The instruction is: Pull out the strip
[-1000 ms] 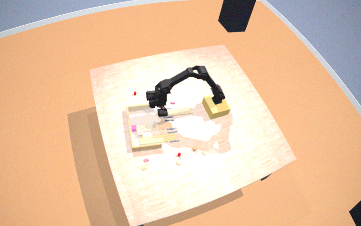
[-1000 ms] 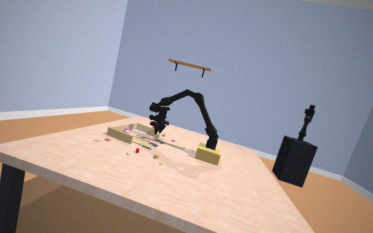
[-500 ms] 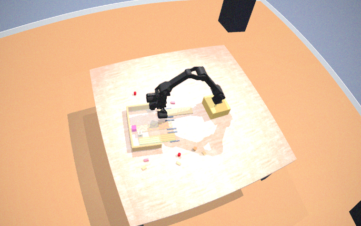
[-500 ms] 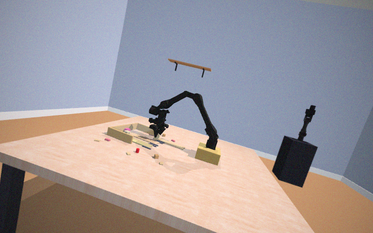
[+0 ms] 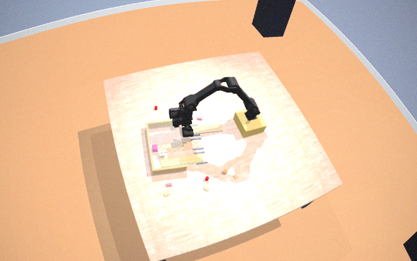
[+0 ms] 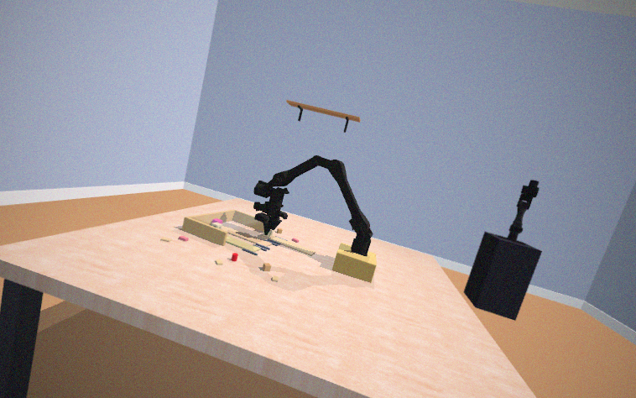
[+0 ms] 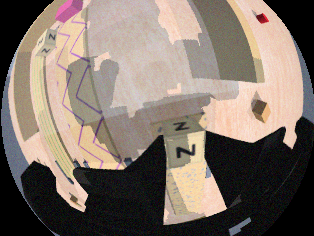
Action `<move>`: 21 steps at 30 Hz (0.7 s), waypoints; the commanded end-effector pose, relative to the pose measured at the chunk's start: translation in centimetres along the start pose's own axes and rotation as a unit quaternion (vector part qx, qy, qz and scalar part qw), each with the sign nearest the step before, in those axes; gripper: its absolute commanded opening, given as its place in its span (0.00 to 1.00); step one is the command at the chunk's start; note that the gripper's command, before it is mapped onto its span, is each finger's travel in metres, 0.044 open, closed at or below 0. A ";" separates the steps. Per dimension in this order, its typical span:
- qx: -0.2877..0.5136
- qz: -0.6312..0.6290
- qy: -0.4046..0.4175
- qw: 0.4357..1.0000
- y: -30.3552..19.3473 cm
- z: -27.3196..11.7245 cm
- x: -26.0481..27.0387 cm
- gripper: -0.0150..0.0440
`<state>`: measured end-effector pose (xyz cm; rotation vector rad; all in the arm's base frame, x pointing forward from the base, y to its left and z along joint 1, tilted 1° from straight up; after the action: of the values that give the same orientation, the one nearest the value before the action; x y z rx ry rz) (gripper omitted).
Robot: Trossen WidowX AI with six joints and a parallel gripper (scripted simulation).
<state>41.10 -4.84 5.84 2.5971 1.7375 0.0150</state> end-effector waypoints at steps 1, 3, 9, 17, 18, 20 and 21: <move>-0.001 0.000 0.000 1.000 0.0 0.0 0.0 0.33; 0.000 0.005 0.001 1.000 -0.1 -0.2 0.0 0.25; 0.002 0.005 0.001 1.000 -2.0 -1.8 -0.5 0.25; 0.003 -0.001 0.001 1.000 -4.8 -3.7 -1.4 0.25; 0.004 -0.001 0.001 1.000 -5.2 -3.9 -1.5 0.25; 0.004 -0.002 0.001 1.000 -5.6 -4.2 -1.6 0.25; 0.004 -0.002 0.001 1.000 -5.7 -4.2 -1.6 0.25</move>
<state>35.82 -4.24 9.48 2.6050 1.7383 0.0022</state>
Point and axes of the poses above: the point midway between the two fingers, 35 mm back from their tips, its own z axis out along the fingers, its own x axis across the jaws, y = z × x, the point moved 8 cm from there along -z, back along the fingers, and after that the axes turned 10 degrees about z, right-handed, at the moved point
